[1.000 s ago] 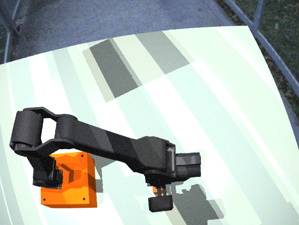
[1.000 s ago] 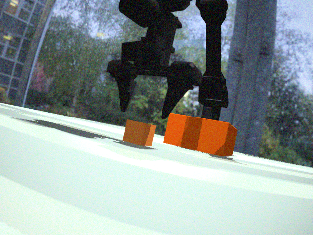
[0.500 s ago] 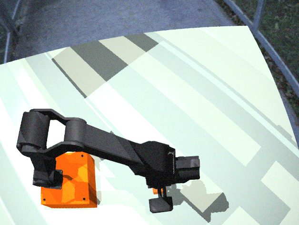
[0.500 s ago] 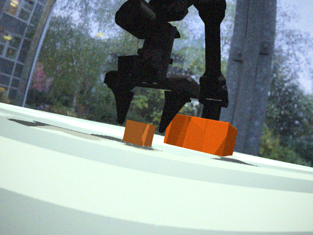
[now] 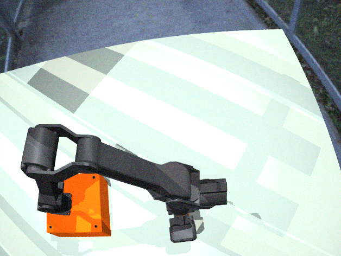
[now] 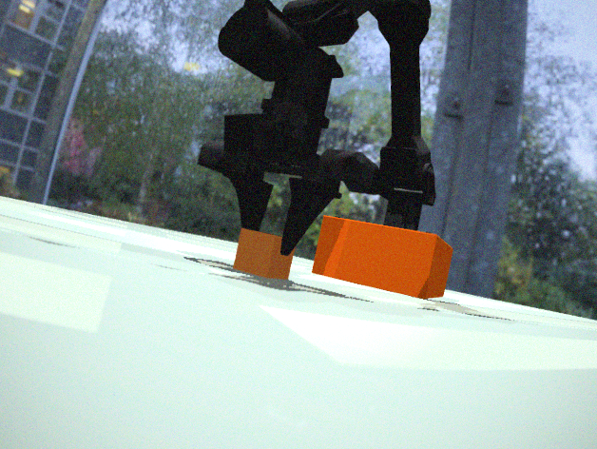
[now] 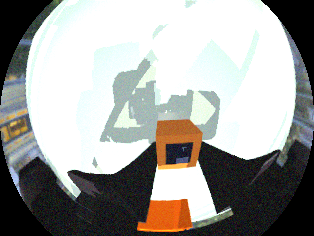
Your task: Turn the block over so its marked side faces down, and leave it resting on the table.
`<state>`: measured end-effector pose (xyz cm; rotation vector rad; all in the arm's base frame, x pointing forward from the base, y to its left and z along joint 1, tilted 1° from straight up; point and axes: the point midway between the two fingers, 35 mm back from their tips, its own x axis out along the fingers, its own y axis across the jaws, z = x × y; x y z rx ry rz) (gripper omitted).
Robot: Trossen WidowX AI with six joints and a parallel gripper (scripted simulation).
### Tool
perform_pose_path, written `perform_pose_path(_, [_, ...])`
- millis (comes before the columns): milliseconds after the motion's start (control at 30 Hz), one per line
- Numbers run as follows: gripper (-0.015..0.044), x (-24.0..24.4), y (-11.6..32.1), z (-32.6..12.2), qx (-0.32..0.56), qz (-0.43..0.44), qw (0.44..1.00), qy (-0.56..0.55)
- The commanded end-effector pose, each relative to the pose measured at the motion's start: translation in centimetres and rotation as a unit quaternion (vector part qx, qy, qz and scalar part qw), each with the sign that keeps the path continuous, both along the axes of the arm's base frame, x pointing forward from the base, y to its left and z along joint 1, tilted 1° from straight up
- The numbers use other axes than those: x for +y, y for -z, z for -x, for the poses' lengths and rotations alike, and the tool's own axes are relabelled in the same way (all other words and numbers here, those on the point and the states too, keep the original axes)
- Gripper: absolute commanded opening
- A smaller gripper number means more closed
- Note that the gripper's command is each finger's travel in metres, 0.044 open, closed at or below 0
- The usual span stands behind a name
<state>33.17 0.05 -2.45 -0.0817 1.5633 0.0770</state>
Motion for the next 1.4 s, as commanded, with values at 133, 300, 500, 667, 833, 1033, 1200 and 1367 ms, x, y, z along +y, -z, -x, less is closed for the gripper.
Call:
perform_pose_path(133, [0.0118,0.0,0.1,0.0,0.000,0.001,1.000,-0.002])
perform_pose_path(300, [0.0084,0.0,0.1,0.0,0.000,0.001,1.000,-0.002])
perform_pose_path(500, [0.0000,0.0,-1.1,0.0,0.000,0.001,1.000,-0.002])
perform_pose_path(667, [0.0000,0.0,-3.0,0.0,0.000,0.001,1.000,-0.002])
perform_pose_path(833, [0.0000,0.0,-2.7,-0.1,-0.020,-0.002,1.000,-0.002])
perform_pose_path(1033, [0.0000,0.0,-2.3,-0.2,-0.069,-0.008,0.998,-0.001])
perform_pose_path(1200, [0.0000,0.0,-2.0,-0.2,-0.109,-0.012,0.994,0.000])
perform_pose_path(1367, [0.0000,-0.1,-1.9,-0.1,-0.149,-0.016,0.989,-0.001])
